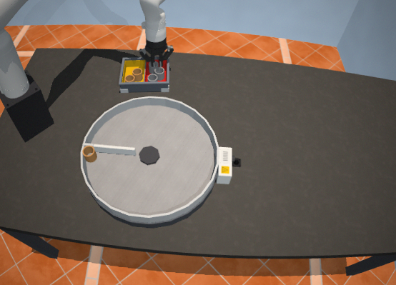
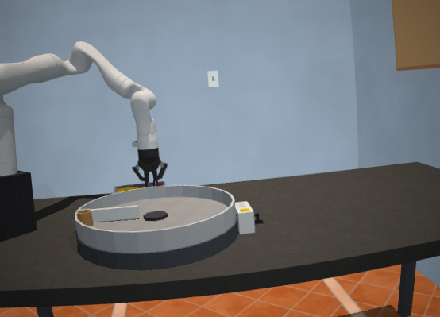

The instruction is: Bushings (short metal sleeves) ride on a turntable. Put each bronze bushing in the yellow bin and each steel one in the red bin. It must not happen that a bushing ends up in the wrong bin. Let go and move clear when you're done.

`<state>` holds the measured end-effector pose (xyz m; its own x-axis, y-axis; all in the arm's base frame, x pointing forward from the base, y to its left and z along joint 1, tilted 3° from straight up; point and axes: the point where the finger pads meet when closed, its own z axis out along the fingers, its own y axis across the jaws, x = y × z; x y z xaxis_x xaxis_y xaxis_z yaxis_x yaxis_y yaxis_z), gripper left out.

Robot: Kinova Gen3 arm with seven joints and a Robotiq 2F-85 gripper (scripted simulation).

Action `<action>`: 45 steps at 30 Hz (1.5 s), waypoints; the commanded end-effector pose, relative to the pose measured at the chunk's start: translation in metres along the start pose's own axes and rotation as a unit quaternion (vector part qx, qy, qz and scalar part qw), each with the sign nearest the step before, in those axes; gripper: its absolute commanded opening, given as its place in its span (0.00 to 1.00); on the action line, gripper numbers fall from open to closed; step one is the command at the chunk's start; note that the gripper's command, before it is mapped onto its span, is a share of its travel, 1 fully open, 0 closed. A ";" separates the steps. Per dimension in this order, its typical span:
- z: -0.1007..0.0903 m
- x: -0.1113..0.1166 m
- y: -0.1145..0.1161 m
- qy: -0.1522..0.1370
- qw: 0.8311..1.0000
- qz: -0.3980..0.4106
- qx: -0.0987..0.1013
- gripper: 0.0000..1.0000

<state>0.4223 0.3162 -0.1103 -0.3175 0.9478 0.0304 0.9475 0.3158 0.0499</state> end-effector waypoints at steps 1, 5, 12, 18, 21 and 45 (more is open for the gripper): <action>-0.001 0.000 0.001 0.000 1.000 0.000 -0.001 0.19; -0.001 0.000 0.001 0.000 1.000 0.000 -0.001 0.19; -0.001 0.000 0.001 0.000 1.000 0.000 -0.001 0.19; -0.001 0.000 0.001 0.000 1.000 0.000 -0.001 0.19; -0.001 0.000 0.001 0.000 1.000 0.000 -0.001 0.19; -0.006 0.000 0.000 0.000 1.000 0.000 -0.001 0.19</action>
<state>0.4213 0.3151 -0.1060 -0.3169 0.9480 0.0294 0.9477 0.3153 0.0492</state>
